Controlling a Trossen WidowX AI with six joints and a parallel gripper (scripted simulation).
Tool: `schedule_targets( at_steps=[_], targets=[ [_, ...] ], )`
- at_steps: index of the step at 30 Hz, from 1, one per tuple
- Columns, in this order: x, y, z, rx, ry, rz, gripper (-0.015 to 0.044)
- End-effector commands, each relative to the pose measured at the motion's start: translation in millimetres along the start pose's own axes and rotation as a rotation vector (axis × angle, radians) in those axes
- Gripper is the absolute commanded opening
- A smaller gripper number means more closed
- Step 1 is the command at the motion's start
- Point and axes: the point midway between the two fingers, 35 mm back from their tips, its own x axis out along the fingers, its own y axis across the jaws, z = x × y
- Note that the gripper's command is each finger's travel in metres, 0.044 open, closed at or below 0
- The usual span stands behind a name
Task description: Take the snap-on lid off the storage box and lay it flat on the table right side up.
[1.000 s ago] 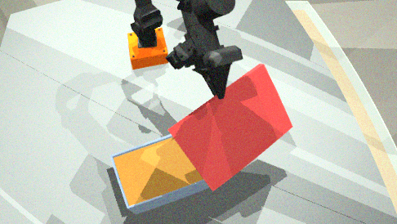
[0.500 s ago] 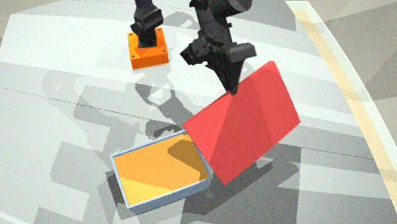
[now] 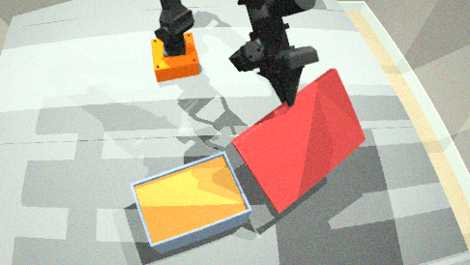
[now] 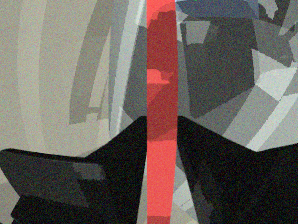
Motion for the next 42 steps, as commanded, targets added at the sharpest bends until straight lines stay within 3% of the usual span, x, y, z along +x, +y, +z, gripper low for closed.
schedule_targets(
  at_steps=[1,42],
  targets=[
    [-2,5,-8,0.012,-0.002,0.014,0.0],
    [-5,4,-89,0.018,0.003,0.013,0.0]
  ],
)
